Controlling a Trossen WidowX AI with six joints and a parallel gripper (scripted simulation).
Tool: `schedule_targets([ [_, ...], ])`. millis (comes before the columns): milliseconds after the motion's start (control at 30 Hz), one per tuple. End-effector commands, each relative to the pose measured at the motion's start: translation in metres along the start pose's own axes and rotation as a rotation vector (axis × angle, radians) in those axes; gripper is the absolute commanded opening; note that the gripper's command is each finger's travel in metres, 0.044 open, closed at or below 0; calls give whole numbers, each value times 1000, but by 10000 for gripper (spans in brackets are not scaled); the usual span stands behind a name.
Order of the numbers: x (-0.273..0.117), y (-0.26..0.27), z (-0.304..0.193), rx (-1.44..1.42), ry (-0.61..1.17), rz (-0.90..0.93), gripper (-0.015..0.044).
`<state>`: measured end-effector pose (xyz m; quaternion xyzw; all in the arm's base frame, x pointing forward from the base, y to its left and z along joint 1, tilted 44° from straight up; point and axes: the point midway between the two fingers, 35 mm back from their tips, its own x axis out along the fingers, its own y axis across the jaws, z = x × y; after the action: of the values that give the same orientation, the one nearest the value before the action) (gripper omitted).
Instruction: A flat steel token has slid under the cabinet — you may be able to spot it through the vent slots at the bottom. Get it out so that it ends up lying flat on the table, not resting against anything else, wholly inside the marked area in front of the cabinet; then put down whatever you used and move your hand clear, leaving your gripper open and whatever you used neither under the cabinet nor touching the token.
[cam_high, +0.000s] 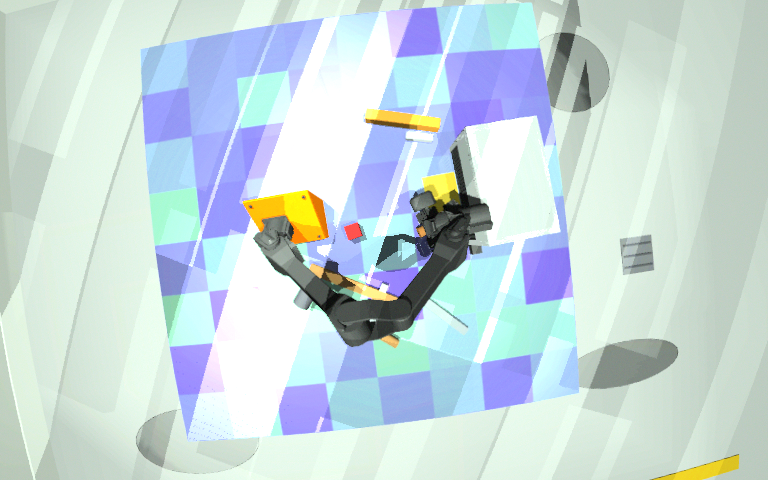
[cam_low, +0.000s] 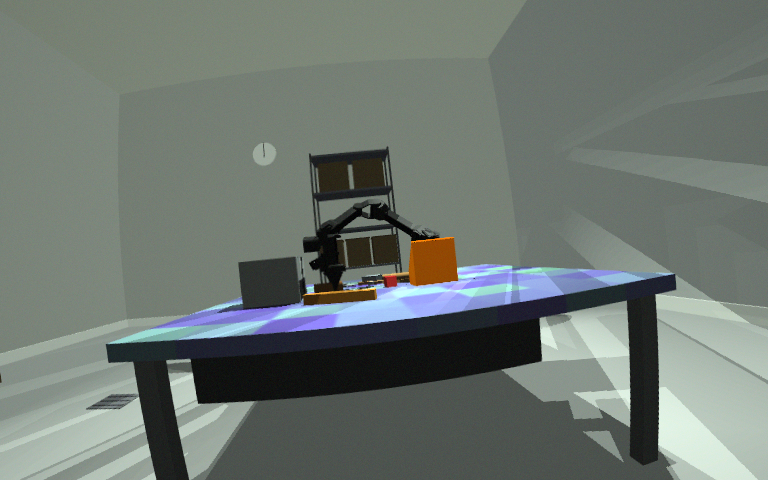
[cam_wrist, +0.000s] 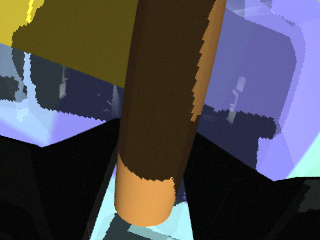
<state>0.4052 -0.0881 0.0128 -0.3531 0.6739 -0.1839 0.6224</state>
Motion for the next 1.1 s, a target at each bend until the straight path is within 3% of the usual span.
schedule_targets([
  [0, 1, 10, -1, -7, 0, 11, 0],
  [1067, 1, 8, -21, -8, 1, 11, 0],
])
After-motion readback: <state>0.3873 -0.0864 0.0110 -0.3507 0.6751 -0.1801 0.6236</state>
